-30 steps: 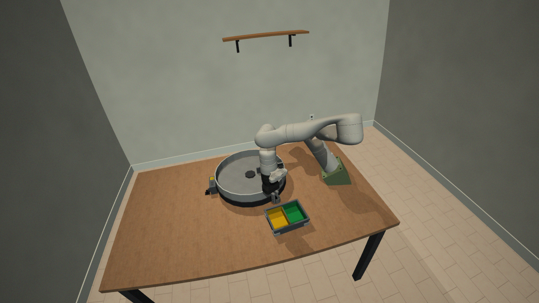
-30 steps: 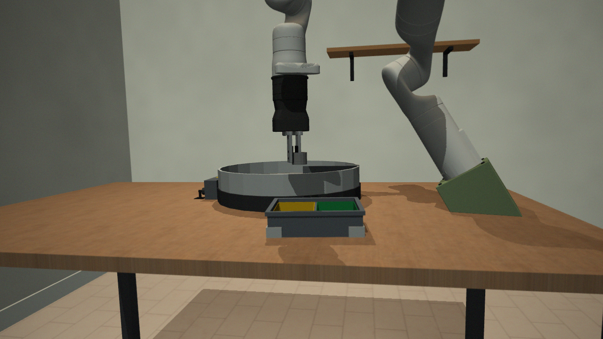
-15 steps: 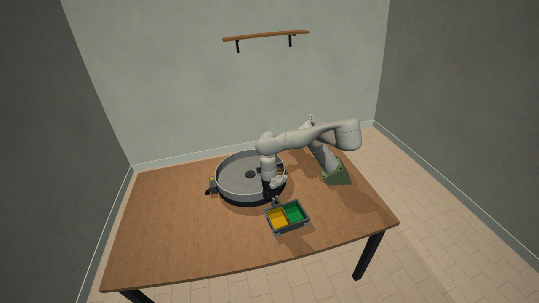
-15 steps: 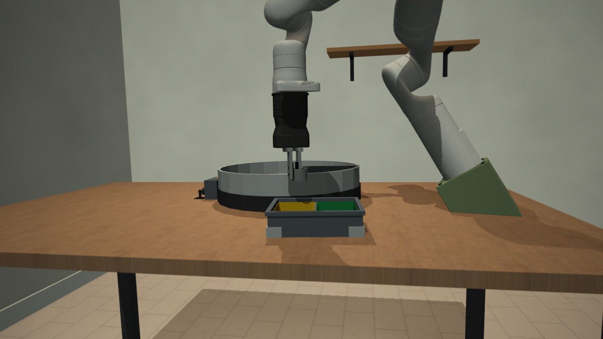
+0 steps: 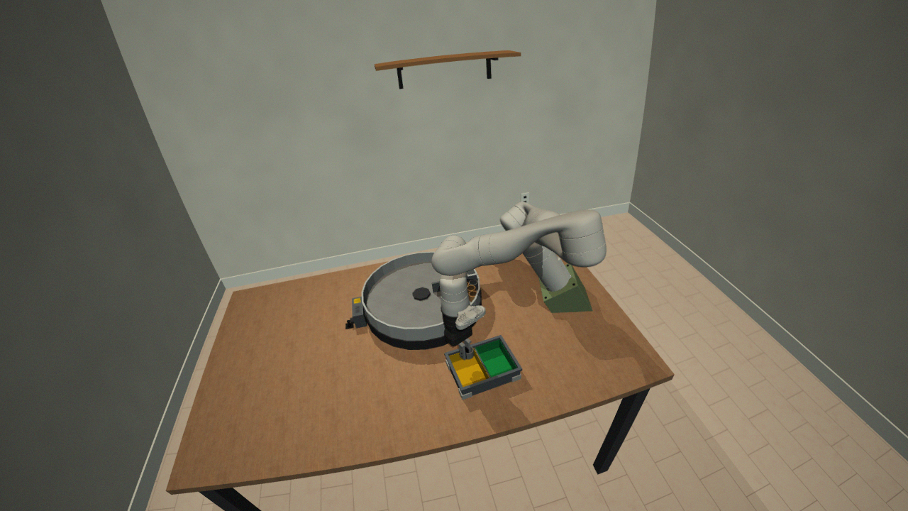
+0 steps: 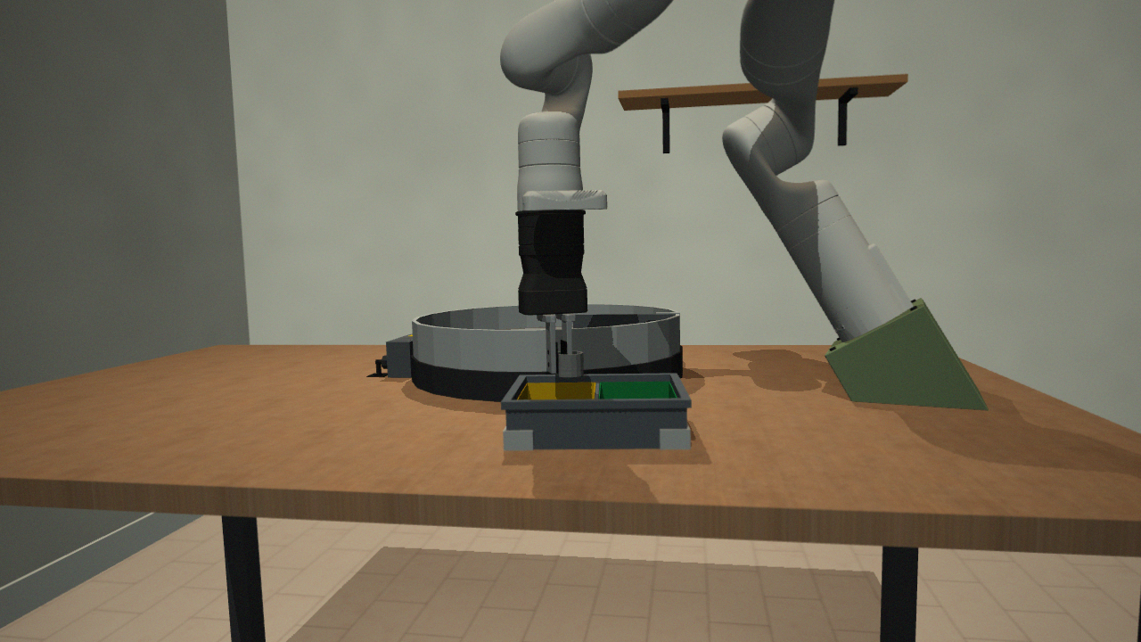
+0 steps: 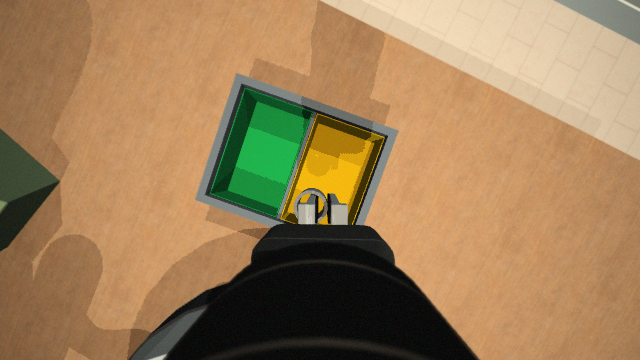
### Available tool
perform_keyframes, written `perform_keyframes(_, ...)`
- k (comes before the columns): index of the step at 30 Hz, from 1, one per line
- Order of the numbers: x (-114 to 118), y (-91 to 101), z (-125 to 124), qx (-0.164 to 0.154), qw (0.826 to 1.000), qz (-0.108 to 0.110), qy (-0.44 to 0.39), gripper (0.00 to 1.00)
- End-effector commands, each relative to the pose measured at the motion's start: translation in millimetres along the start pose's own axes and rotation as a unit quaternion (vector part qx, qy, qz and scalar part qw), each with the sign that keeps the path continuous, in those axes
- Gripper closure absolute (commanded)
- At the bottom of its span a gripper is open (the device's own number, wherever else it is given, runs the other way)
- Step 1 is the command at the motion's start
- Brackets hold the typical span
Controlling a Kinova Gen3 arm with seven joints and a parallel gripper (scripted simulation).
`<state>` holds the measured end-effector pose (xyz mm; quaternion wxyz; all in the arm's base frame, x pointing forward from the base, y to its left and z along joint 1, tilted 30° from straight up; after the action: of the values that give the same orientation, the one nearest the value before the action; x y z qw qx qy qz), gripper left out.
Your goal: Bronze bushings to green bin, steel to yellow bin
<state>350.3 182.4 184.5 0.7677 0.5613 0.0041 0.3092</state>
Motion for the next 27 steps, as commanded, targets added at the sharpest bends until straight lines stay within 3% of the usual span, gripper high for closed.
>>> perform_keyframes(1,-1,-1.7,3,-0.002,1.000,-0.002,-0.002,1.00)
perform_keyframes(27,-1,-13.7,2,-0.002,1.000,-0.002,-0.003,1.00)
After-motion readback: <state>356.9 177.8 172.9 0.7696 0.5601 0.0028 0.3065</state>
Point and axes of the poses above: the point where the finger pads meet when closed, its own y axis back along the fingers, its own x axis across the jaws, z = x × y, the point moved 4 cm from there along y, back along the fingers, and after that the axes turned 7 degrees about y, right-handed, at the moved point
